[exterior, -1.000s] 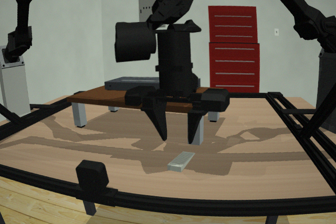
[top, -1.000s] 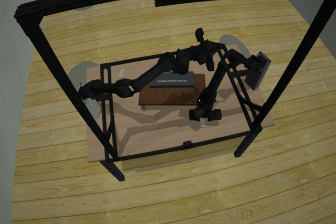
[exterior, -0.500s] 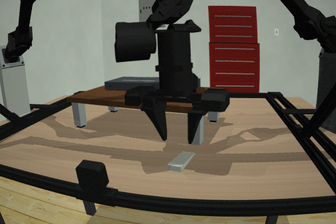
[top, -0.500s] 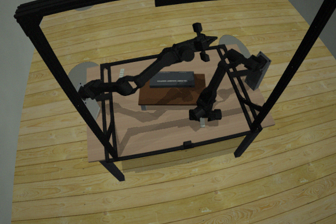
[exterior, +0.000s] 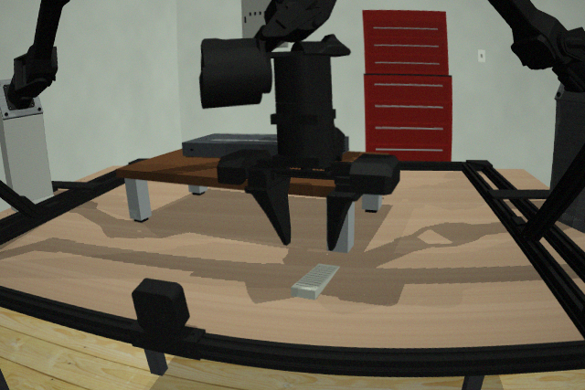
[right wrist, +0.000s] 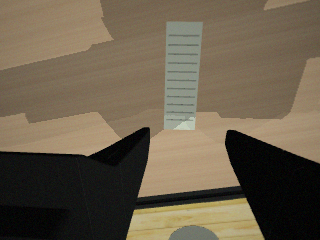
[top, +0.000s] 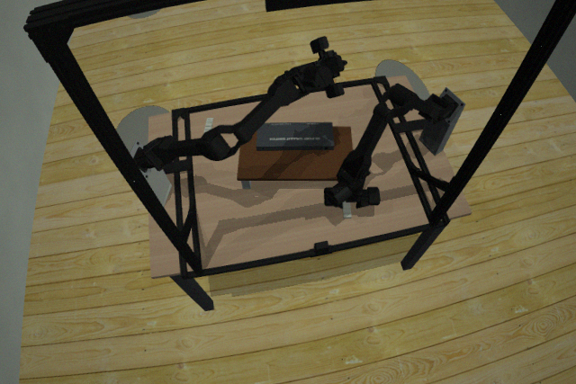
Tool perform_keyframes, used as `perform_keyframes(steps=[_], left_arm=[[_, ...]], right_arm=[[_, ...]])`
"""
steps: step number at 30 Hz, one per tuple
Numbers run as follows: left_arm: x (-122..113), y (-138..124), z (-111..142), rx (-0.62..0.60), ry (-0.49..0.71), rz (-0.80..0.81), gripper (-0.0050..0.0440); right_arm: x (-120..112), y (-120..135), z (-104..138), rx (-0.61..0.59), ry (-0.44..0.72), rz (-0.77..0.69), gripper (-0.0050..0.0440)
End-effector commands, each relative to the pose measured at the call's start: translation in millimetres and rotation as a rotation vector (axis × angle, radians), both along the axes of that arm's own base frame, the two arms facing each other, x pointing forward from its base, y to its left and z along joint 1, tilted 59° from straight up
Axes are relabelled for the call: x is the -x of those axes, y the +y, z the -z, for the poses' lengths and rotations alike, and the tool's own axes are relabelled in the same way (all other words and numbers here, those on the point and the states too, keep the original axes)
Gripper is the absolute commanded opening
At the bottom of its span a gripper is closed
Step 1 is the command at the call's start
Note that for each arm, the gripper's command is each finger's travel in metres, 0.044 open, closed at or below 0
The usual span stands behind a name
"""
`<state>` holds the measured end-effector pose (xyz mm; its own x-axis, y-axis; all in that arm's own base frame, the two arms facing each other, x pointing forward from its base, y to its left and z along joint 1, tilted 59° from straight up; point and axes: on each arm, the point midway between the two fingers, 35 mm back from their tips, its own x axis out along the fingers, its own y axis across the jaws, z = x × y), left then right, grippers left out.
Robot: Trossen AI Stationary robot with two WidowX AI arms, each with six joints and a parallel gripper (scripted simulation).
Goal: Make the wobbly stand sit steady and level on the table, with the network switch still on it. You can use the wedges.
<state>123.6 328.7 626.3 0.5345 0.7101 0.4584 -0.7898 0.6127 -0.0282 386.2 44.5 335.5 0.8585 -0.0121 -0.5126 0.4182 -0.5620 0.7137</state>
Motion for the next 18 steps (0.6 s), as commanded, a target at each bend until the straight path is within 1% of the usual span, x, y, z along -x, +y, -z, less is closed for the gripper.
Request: perform_keyframes(steps=[1, 3, 6, 7, 13, 18], left_arm=[[-15.4, 30.4, 57.6, 0.214, 0.04, 0.075, 0.0], [-22.5, 40.9, 87.0, 0.328, 0.055, 0.116, 0.0], [-31.2, 49.9, 127.7, 0.498, 0.07, 0.176, 0.0], [-32.3, 52.1, 133.3, 0.5, 0.07, 0.177, 0.0], [-31.7, 51.5, 131.3, 0.504, 0.066, 0.171, 0.0], [-45.1, 56.3, 208.3, 0.805, 0.073, 0.272, 0.0]], right_arm=[[0.0, 0.0, 0.0, 0.0, 0.0, 0.0, 0.0241], [0.0, 0.0, 0.0, 0.0, 0.0, 0.0, 0.0241], [0.0, 0.0, 0.0, 0.0, 0.0, 0.0, 0.0241], [0.0, 0.0, 0.0, 0.0, 0.0, 0.0, 0.0241], [0.0, 0.0, 0.0, 0.0, 0.0, 0.0, 0.0241], [0.0, 0.0, 0.0, 0.0, 0.0, 0.0, 0.0241]])
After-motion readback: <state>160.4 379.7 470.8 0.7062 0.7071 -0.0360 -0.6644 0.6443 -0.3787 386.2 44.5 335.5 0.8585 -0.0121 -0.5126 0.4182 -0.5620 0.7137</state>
